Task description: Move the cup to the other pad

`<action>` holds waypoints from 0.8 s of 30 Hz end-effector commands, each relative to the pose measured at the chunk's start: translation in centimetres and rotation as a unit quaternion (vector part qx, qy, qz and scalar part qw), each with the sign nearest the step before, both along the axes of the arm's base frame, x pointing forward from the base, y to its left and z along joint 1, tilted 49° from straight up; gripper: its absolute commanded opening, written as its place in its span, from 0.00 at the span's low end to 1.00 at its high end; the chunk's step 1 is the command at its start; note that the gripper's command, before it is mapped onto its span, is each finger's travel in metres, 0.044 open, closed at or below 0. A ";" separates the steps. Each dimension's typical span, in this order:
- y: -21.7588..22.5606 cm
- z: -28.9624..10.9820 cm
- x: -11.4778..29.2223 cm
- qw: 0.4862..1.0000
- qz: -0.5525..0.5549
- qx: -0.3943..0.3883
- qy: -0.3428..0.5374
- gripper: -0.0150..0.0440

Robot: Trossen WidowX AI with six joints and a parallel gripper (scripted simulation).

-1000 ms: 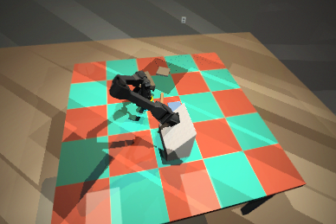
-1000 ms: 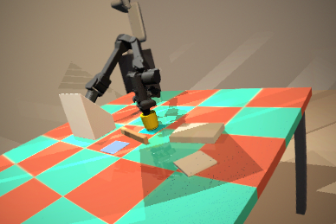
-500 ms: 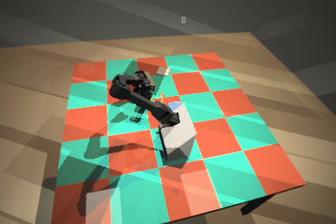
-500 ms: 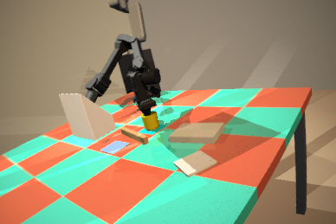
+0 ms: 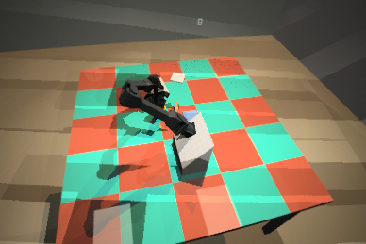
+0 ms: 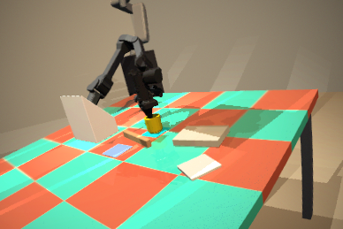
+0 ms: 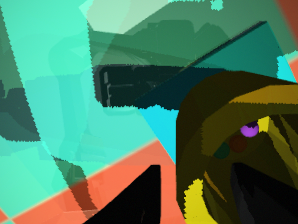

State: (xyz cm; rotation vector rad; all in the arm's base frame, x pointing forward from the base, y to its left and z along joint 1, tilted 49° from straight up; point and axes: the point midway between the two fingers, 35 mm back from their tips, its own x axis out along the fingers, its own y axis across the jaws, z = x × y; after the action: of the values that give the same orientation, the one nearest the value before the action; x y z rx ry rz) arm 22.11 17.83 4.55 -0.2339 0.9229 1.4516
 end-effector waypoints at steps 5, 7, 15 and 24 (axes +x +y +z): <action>-0.8 0.7 0.4 1.000 -0.002 0.001 -0.005 0.50; -1.0 0.9 0.4 1.000 -0.002 0.001 -0.005 0.50; -1.8 1.4 0.5 1.000 -0.002 0.001 -0.004 0.50; -2.6 2.0 0.4 1.000 -0.003 0.001 -0.004 0.50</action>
State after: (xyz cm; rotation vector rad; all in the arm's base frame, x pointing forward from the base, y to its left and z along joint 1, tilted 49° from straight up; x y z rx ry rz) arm 22.30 15.51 6.15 -0.2343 0.9264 1.4490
